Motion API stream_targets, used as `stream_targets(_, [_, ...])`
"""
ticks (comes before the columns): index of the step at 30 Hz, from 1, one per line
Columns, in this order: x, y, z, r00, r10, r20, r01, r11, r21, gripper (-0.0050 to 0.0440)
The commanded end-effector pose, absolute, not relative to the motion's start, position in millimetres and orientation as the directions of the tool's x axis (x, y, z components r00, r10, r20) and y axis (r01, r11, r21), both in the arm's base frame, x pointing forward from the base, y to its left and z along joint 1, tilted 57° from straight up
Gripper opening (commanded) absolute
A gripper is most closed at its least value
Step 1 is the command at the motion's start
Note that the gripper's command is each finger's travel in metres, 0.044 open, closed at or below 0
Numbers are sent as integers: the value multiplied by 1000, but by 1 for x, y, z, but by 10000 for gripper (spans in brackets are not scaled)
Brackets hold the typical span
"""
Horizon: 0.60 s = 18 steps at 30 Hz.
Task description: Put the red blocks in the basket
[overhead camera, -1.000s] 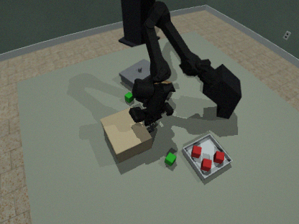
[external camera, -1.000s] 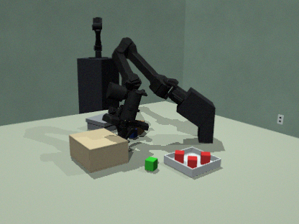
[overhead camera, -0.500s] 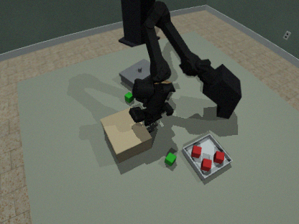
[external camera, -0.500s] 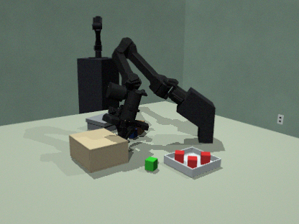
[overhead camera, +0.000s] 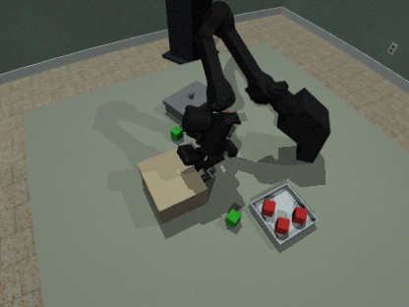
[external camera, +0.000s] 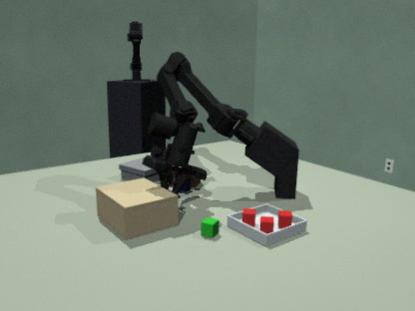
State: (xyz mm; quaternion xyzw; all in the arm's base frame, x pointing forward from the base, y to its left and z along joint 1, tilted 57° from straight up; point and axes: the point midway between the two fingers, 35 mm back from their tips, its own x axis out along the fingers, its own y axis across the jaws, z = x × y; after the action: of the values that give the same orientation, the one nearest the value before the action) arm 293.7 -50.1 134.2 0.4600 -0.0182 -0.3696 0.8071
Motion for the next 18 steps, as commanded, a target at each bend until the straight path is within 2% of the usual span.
stream_targets(1, [287, -45, 136, 727, -613, -310, 578, 303, 758, 148])
stream_targets(18, [258, -20, 149, 727, -613, -310, 578, 303, 758, 148])
